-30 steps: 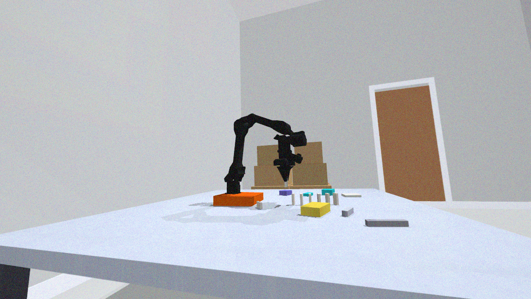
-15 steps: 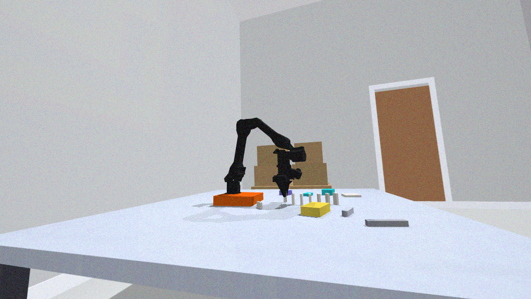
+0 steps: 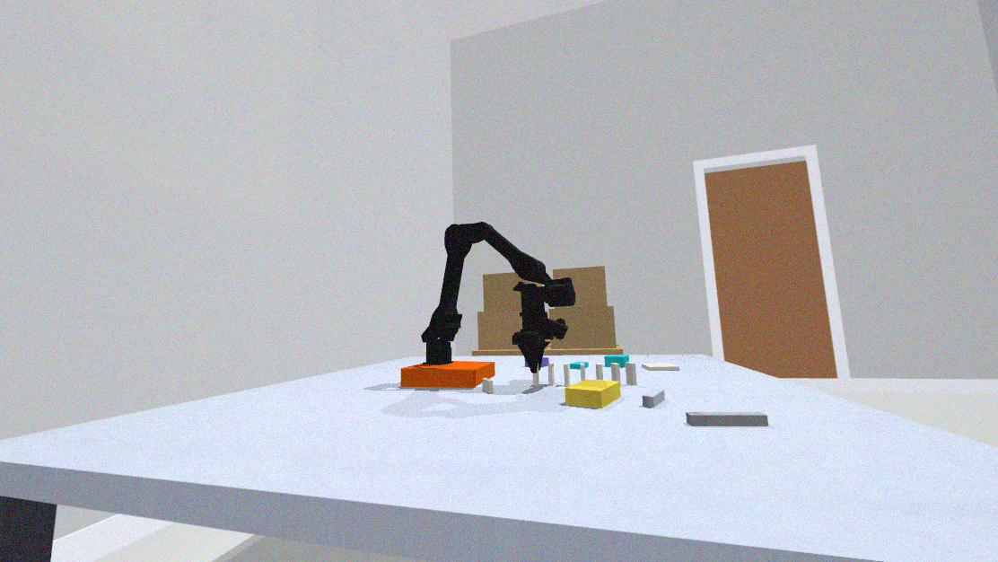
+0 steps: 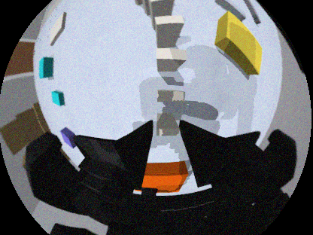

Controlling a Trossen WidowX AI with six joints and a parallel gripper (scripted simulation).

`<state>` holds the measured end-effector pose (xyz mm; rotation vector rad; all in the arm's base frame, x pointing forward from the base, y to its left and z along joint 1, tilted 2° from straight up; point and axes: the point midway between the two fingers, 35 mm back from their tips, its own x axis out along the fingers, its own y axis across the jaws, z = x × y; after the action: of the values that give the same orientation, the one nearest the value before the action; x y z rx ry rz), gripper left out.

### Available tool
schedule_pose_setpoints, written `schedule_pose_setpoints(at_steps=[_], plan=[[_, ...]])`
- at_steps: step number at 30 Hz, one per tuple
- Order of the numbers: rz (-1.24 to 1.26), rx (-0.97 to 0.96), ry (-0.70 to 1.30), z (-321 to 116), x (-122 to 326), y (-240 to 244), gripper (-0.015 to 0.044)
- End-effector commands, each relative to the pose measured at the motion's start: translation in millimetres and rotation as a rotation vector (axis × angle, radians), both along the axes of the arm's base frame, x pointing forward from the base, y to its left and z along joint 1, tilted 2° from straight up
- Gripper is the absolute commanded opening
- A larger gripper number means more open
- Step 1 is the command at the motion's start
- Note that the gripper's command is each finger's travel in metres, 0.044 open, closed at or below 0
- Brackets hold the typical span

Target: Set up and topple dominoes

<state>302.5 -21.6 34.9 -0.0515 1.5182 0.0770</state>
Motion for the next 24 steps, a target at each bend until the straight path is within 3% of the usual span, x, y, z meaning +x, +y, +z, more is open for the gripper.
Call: schedule_pose_setpoints(at_steps=[1,8,12,20,24], plan=[[-0.004,-0.006,0.001,-0.6,0.1,-0.8,0.0265],[-0.004,-0.006,0.001,-0.6,0.1,-0.8,0.044],[-0.004,-0.005,0.0,8.1,1.8,-1.1,0.044],[0.0,-0.001,0.0,121.2,-3.6,-1.9,0.044],[0.0,-0.001,0.0,130.4,-6.3,-1.7,0.044]])
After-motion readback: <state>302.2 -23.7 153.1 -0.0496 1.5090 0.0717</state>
